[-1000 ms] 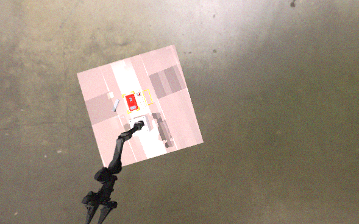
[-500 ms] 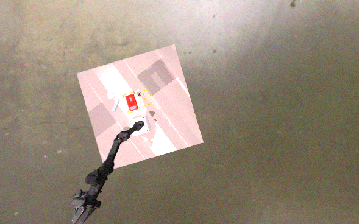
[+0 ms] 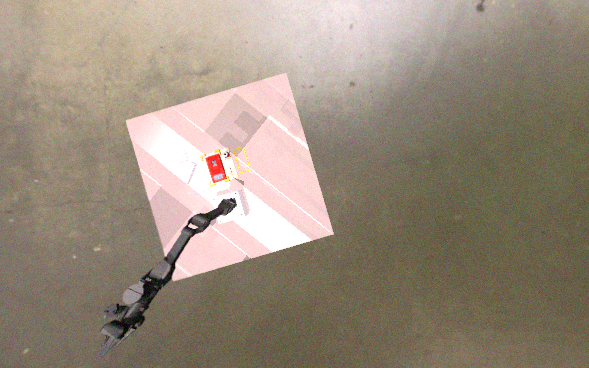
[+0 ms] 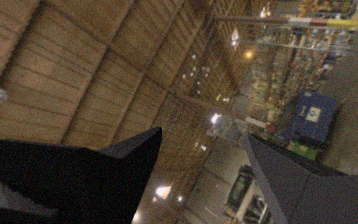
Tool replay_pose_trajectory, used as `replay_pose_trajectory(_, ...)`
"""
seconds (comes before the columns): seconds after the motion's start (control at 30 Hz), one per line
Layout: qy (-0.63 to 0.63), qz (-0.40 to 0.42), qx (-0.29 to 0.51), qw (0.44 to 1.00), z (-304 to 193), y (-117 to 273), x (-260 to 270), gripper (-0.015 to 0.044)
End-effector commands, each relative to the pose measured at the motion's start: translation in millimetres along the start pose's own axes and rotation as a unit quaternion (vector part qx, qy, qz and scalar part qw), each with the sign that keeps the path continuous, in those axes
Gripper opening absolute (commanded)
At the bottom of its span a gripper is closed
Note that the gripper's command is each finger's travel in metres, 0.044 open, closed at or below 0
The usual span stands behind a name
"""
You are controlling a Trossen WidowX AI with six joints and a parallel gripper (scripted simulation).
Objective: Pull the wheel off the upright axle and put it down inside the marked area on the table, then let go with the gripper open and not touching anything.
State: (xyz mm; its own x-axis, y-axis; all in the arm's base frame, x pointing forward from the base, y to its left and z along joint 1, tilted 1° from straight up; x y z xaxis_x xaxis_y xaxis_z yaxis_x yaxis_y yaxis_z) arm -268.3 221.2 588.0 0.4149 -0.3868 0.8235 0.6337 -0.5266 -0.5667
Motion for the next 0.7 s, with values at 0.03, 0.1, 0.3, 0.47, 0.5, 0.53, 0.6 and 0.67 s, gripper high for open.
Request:
replay_pose_trajectory(0.03,0.05,-0.025,-0.041,0.998,32.6,5.1,-6.6,0.03)
replay_pose_trajectory(0.1,0.071,-0.042,-0.056,0.995,46.1,5.7,-14.2,0.03)
replay_pose_trajectory(0.3,0.137,-0.089,-0.108,0.981,83.2,12.5,-28.2,0.03)
replay_pose_trajectory(0.47,0.182,-0.136,-0.143,0.963,119.3,21.1,-43.5,0.03)
replay_pose_trajectory(0.5,0.191,-0.146,-0.149,0.959,126.3,23.4,-45.9,0.03)
replay_pose_trajectory(0.53,0.2,-0.155,-0.156,0.955,133.3,25.8,-48.2,0.03)
replay_pose_trajectory(0.6,0.217,-0.174,-0.169,0.946,147.3,31.2,-52.5,0.03)
replay_pose_trajectory(0.67,0.233,-0.193,-0.182,0.936,161.3,37.2,-56.5,0.03)
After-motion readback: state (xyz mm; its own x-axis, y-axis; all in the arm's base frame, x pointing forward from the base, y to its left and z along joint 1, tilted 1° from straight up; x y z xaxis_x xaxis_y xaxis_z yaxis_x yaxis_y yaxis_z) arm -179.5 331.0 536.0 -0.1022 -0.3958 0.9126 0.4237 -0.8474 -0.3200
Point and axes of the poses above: the point midway between the two fingers, 35 mm back from their tips, its own y axis back along the fingers, its own x axis across the jaws, z = x × y, the point moved 10 cm from there along y, back along the fingers, and after that the axes turned 6 degrees about -y, right-handed, at the moved point
